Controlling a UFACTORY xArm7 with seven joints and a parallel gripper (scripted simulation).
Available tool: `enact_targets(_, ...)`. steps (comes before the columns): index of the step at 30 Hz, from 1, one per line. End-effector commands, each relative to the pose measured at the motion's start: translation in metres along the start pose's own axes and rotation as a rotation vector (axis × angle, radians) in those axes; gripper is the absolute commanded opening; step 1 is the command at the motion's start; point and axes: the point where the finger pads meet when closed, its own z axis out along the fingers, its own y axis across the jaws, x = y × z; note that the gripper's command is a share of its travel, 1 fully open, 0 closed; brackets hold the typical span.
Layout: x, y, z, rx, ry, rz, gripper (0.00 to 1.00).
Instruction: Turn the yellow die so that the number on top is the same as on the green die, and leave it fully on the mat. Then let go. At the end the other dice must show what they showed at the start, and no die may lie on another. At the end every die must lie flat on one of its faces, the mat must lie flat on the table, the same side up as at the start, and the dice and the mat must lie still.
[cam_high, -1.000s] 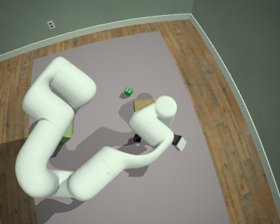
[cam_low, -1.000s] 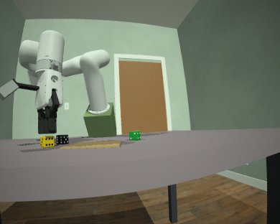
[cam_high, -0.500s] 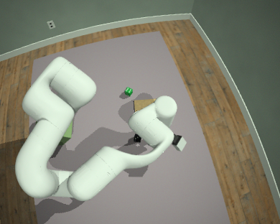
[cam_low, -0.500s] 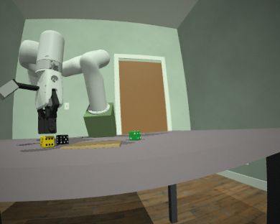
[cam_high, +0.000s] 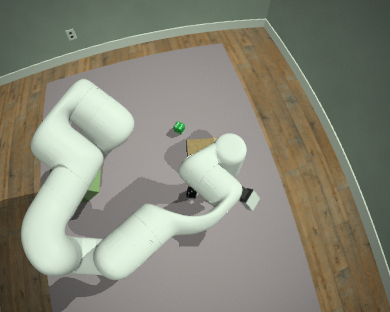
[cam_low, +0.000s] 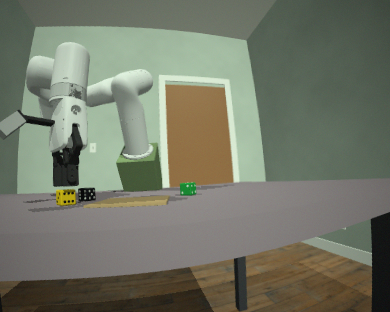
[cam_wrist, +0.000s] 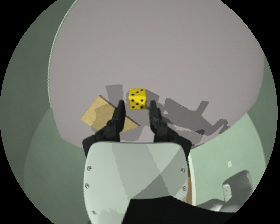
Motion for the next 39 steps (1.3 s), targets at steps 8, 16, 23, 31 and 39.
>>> enact_targets(8,0.001,0.000,0.001,0.001,0.002,0.000,0.47)
enact_targets(16,0.001,0.000,0.010,0.001,0.002,0.000,0.47)
enact_targets(23,0.001,0.000,0.024,0.001,0.002,0.000,0.47)
enact_targets(31,0.001,0.000,0.032,0.001,0.002,0.000,0.47)
enact_targets(39,0.001,0.000,0.034,0.001,0.002,0.000,0.47)
